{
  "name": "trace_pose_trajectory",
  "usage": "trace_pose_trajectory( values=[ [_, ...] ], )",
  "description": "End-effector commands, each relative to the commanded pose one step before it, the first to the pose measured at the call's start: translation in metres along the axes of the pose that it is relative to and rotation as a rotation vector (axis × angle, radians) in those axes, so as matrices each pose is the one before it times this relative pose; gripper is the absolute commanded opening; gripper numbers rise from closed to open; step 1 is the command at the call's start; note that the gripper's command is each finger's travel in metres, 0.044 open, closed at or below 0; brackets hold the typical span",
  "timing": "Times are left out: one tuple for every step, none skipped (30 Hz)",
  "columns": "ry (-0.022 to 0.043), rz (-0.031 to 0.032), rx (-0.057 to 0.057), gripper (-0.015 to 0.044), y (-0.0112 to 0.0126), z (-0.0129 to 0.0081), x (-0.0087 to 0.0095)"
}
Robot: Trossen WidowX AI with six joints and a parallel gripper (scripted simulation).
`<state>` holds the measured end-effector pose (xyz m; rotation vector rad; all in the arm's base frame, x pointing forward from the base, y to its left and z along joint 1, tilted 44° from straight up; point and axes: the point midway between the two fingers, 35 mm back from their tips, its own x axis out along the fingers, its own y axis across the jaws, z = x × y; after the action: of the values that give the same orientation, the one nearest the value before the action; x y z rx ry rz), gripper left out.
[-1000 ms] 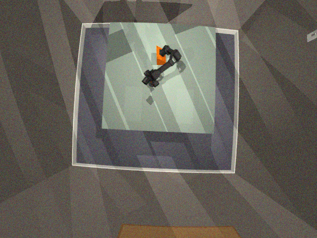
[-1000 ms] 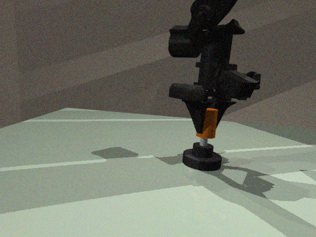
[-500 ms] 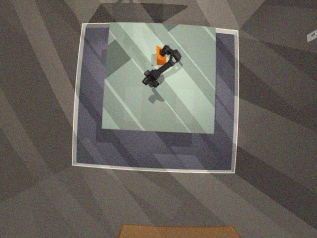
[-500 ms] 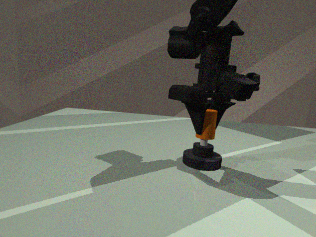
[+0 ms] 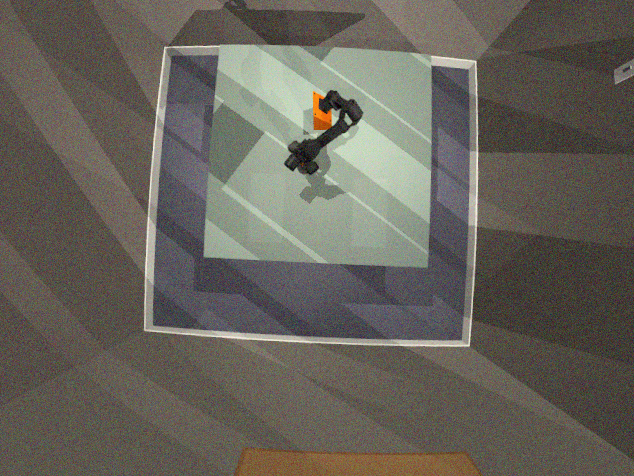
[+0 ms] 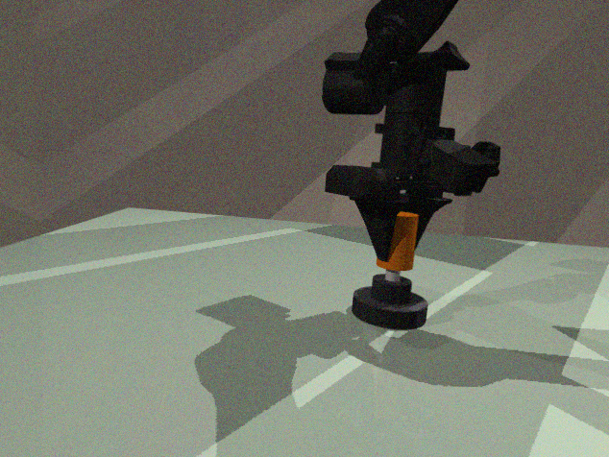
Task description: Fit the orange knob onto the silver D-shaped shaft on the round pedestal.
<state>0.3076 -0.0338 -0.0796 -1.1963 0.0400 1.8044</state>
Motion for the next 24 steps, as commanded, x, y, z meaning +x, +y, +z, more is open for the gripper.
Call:
trace_pose_trajectory(
  values=[
    [0.00100,-0.00276,0.0139,0.0000,-0.00022,-0.00017,0.00024],
    [0.00000,0.00000,0.0060,0.0000,0.00000,0.00000,0.00005],
    [0.00000,0.00000,0.0108,0.0000,0.00000,0.00000,0.00009],
    [0.00000,0.00000,0.0066,0.0000,0.00000,0.00000,0.00005],
    [0.00000,0.00000,0.0110,0.0000,0.00000,0.00000,0.00011],
    [0.00000,0.00000,0.0065,0.0000,0.00000,0.00000,0.00006],
    [0.00000,0.00000,0.0109,0.0000,0.00000,0.00000,0.00009],
    [0.00000,0.00000,0.0065,0.0000,0.00000,0.00000,0.00006],
    [0.00000,0.00000,0.0000,0.0000,-0.00001,0.00000,0.00016],
    [0.00000,-0.00001,-0.0051,0.0000,-0.00029,-0.00008,-0.00005],
    [0.00000,-0.00003,-0.0113,0.0000,-0.00071,-0.00014,-0.00011],
    [0.00000,0.00000,-0.0120,0.0000,-0.00008,0.00000,0.00005],
    [-0.00001,-0.00001,-0.0157,0.0000,-0.00014,0.00000,0.00010],
    [-0.00001,-0.00002,-0.0173,0.0000,-0.00024,0.00002,0.00019],
    [-0.00001,-0.00002,-0.0079,0.0000,-0.00023,0.00003,0.00022],
    [0.00000,-0.00001,0.0022,0.0000,-0.00006,0.00001,0.00010],
    [-0.00001,-0.00001,0.0055,0.0000,-0.00006,0.00002,0.00013],
    [-0.00004,-0.00004,0.0031,0.0000,-0.00002,0.00002,0.00119],
    [-0.00003,-0.00003,0.0056,0.0000,-0.00001,0.00004,0.00120],
    [-0.00003,-0.00003,0.0069,0.0000,0.00004,0.00007,0.00101],
    [-0.00003,-0.00002,0.0072,0.0000,0.00013,0.00014,0.00085],
    [-0.00004,-0.00002,0.0108,0.0000,0.00027,0.00026,0.00117],
    [-0.00003,-0.00002,0.0085,0.0000,0.00024,0.00023,0.00090],
    [-0.00003,-0.00001,0.0072,0.0000,0.00019,0.00021,0.00080]
  ],
)
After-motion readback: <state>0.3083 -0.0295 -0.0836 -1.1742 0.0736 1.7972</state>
